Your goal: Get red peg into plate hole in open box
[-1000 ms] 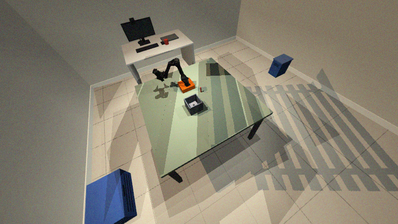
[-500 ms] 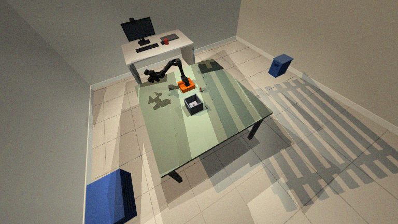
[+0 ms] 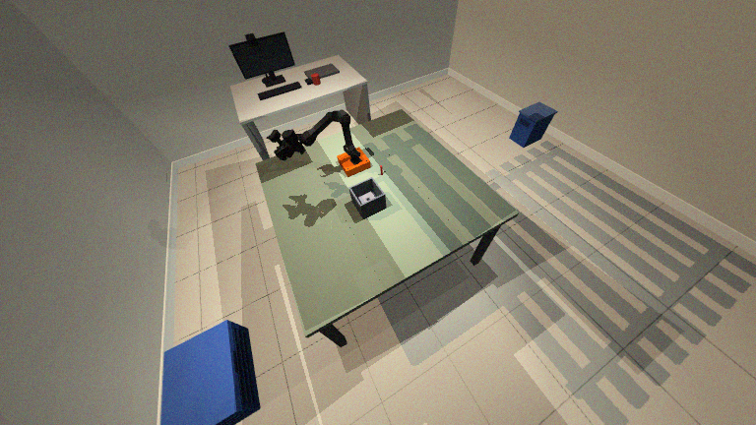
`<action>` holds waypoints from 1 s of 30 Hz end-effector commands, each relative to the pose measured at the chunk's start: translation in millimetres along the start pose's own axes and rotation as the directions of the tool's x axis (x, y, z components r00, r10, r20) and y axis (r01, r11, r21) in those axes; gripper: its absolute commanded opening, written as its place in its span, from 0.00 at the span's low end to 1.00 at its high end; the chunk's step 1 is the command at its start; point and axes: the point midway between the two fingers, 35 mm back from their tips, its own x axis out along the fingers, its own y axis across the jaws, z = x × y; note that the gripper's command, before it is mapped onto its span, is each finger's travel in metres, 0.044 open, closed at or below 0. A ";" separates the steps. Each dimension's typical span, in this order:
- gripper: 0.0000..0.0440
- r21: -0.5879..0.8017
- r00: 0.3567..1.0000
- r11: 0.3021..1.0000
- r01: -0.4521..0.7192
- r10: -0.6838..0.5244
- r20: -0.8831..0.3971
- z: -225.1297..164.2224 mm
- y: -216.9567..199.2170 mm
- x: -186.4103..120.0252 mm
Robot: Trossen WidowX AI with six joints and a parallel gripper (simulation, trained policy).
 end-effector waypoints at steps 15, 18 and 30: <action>1.00 0.402 0.893 0.914 -0.054 -0.137 0.430 57.8 -84.7 -124.5; 1.00 0.452 0.856 0.886 -0.103 -0.153 0.493 62.9 -93.2 -146.5; 1.00 0.556 0.677 0.739 -0.379 -0.188 0.711 73.3 -112.1 -231.8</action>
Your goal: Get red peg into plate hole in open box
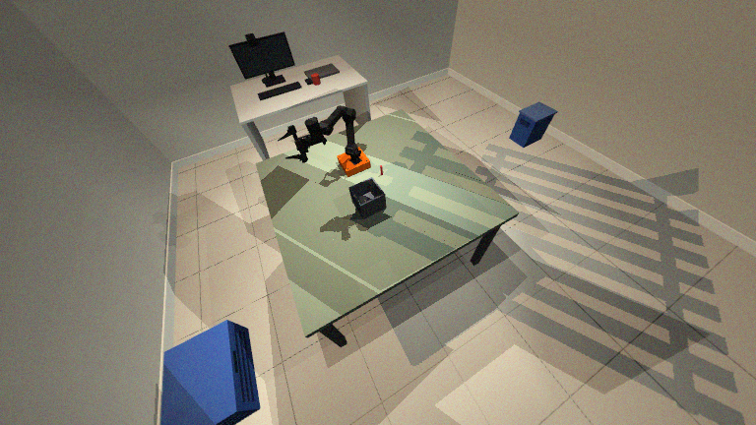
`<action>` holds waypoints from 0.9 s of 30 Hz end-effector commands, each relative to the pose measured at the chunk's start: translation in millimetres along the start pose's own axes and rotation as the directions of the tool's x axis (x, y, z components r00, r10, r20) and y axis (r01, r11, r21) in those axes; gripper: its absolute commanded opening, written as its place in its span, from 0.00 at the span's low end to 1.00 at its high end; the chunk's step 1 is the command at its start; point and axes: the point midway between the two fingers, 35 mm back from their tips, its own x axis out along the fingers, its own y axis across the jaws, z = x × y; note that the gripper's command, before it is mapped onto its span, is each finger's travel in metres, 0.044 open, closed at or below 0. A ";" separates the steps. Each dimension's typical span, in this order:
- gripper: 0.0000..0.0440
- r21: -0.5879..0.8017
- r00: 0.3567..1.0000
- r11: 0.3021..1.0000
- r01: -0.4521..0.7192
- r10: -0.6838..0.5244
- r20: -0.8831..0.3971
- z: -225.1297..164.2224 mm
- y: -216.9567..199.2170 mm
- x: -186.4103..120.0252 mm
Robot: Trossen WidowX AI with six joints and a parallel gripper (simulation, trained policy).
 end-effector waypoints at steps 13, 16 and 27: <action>1.00 0.366 0.936 0.881 -0.301 0.200 0.289 66.5 23.0 -79.7; 1.00 0.412 0.910 0.831 -0.373 0.243 0.335 75.3 29.6 -95.7; 1.00 0.514 0.781 0.593 -0.620 0.404 0.475 97.9 55.4 -156.4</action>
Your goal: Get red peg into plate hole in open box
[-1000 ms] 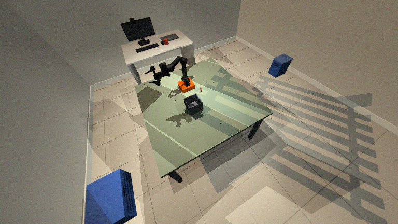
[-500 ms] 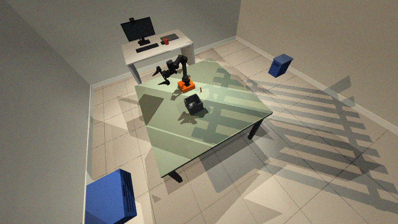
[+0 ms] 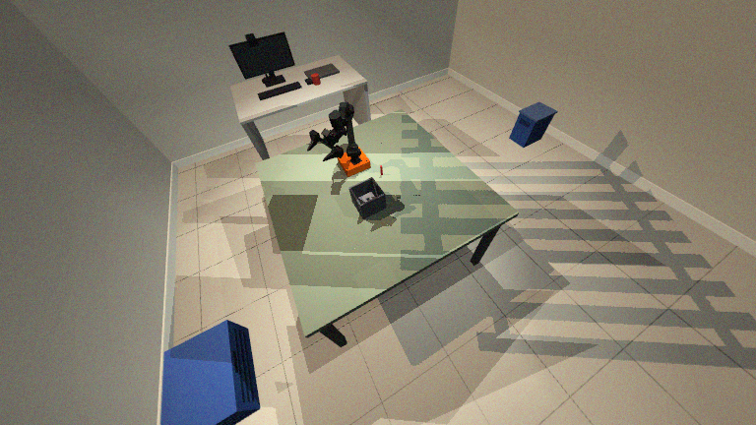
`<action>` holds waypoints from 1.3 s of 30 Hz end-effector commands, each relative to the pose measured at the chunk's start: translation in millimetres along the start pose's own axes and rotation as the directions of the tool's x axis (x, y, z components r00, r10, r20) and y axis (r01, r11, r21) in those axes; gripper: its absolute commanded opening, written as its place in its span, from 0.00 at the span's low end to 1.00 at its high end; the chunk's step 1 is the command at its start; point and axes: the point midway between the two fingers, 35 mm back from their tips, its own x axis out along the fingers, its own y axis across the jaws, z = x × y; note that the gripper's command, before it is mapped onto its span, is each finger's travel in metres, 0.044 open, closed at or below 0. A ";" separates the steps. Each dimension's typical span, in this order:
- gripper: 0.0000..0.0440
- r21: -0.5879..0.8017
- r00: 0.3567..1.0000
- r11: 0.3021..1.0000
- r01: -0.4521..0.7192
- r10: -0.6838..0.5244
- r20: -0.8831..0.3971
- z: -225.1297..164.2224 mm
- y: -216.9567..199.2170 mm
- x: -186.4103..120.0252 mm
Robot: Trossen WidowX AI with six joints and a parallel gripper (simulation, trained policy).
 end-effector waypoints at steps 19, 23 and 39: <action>1.00 0.429 0.878 0.805 -0.409 0.476 -0.056 -13.5 106.6 -82.3; 1.00 0.489 0.829 0.749 -0.446 0.552 -0.090 -22.9 123.7 -99.9; 1.00 0.675 0.567 0.588 -0.446 0.769 -0.295 -79.4 177.2 -176.8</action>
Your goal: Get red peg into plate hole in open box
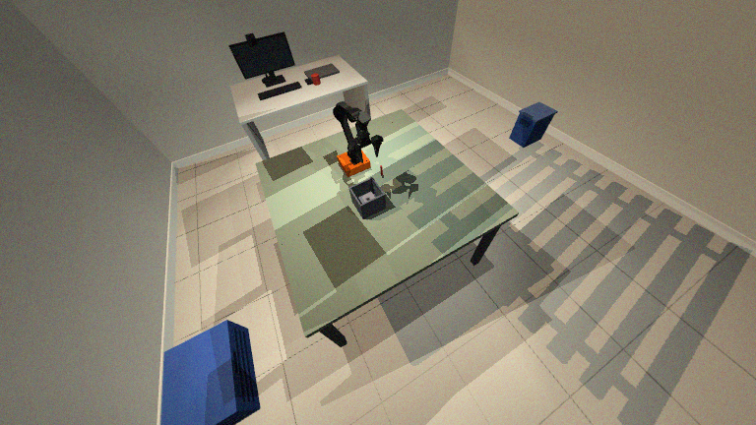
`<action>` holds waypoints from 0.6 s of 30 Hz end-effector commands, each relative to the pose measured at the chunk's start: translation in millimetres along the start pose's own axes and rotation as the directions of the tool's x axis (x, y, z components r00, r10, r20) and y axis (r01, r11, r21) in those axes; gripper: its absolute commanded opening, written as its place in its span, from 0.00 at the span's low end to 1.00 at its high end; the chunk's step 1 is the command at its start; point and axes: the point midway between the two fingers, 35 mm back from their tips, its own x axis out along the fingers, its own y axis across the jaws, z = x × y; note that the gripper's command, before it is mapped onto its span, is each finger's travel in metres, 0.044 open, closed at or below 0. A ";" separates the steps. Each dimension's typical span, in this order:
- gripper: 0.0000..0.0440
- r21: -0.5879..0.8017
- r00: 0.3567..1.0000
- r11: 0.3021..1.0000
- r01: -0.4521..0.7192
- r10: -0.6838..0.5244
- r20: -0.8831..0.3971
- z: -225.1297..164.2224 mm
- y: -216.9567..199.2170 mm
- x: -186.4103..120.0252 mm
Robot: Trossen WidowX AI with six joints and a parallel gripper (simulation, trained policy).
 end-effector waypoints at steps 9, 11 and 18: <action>1.00 0.122 0.953 0.992 0.028 0.010 -0.302 -83.8 4.5 -5.4; 1.00 0.136 0.936 0.989 0.050 0.001 -0.353 -97.9 3.3 -7.2; 1.00 0.165 0.856 0.974 0.158 -0.052 -0.514 -145.1 -4.8 -15.3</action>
